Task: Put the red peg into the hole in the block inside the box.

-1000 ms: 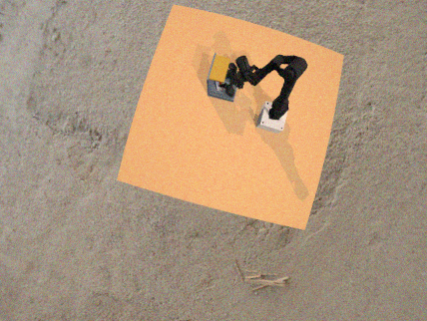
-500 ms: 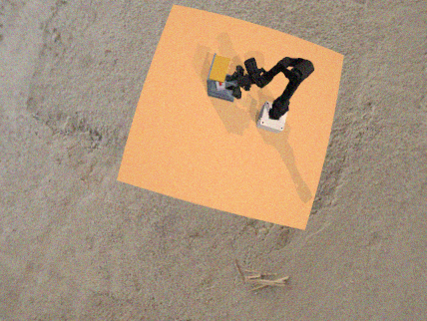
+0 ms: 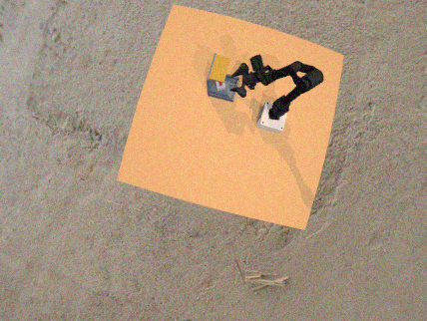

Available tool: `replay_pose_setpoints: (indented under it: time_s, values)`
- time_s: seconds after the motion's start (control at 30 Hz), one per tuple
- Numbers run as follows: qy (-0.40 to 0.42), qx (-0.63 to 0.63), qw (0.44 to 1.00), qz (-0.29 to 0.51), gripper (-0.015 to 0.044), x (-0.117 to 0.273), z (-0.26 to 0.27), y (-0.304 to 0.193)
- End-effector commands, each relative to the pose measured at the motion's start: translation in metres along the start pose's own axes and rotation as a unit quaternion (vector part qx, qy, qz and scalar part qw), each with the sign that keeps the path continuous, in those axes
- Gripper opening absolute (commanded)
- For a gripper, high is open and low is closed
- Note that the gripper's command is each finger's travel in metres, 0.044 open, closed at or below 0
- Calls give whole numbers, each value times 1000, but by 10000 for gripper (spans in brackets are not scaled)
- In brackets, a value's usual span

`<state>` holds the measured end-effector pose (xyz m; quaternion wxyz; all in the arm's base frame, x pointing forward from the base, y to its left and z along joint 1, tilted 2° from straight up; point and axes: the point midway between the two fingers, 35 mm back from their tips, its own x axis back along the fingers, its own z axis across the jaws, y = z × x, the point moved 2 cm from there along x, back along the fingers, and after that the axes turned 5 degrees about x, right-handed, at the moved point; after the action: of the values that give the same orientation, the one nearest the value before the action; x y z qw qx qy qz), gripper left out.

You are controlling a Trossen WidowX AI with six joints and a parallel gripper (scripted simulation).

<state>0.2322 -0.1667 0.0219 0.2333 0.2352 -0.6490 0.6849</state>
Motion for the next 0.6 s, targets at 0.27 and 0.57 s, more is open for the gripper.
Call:
replay_pose_setpoints:
  time_s: [0.27, 0.57]
  values:
    - [2, 5, 1000, 3, 440, 34, 2, -11]
    - [3, 5, 1000, 4, 440, 58, -3, -15]
